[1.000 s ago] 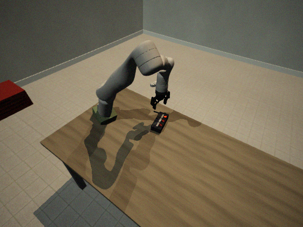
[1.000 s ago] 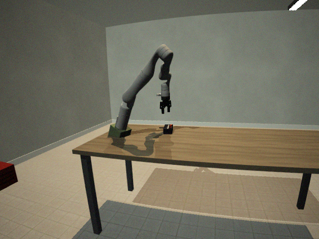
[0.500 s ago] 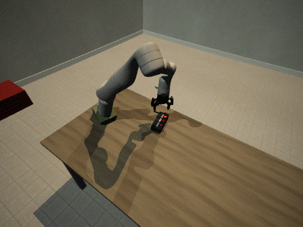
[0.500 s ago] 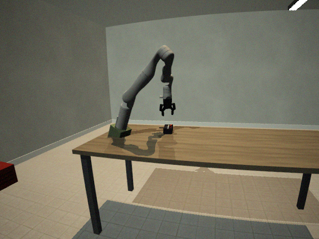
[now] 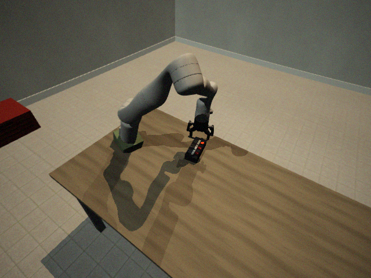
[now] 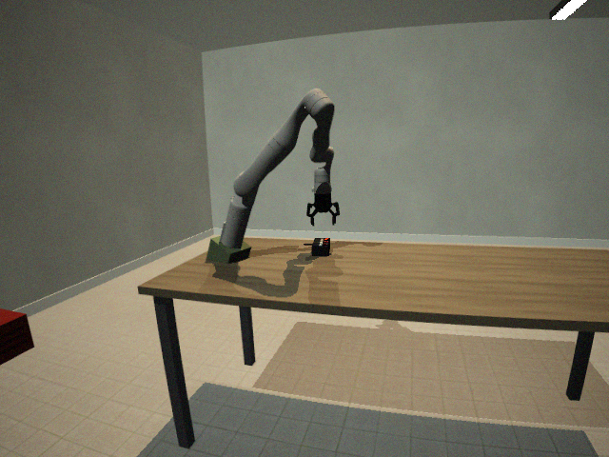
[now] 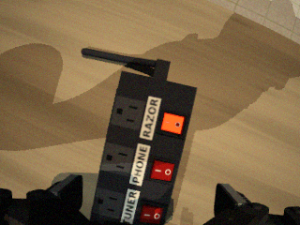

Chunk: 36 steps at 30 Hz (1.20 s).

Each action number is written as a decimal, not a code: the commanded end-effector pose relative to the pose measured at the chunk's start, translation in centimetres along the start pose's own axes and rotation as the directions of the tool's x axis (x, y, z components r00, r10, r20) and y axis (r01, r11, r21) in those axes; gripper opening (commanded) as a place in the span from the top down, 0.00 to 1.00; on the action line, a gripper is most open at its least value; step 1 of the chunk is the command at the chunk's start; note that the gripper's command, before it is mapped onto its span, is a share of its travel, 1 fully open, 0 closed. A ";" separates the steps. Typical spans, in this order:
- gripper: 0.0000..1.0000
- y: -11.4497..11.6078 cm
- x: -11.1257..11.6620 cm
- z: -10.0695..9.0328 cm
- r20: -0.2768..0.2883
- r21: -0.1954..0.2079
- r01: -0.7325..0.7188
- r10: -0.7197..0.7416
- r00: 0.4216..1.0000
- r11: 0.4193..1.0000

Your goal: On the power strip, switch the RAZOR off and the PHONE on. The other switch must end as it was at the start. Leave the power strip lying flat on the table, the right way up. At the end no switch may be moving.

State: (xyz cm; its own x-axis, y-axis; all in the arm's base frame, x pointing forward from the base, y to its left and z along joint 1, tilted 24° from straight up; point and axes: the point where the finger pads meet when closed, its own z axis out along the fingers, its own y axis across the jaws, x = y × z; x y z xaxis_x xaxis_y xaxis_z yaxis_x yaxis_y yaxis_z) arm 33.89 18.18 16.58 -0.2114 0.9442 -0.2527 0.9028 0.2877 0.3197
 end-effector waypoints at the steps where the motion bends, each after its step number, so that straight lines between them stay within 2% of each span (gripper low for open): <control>1: 0.00 0.1 0.0 0.3 0.000 -0.001 -0.044 0.044 0.999 0.999; 6: 0.00 0.3 -0.1 0.6 0.001 -0.001 -0.124 0.124 0.992 0.992; 19: 0.00 0.5 -0.2 0.8 0.002 -0.002 -0.171 0.171 0.985 0.985; 20: 1.00 0.5 -0.2 0.8 0.002 -0.002 -0.171 0.171 0.985 0.985; 36: 1.00 0.5 -0.2 0.8 0.002 -0.002 -0.171 0.171 0.985 0.985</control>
State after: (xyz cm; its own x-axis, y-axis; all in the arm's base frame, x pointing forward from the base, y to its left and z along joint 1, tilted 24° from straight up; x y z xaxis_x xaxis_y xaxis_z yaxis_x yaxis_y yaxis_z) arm 34.67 17.91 15.97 -0.0533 0.9791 -0.1964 0.9254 0.1223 0.3586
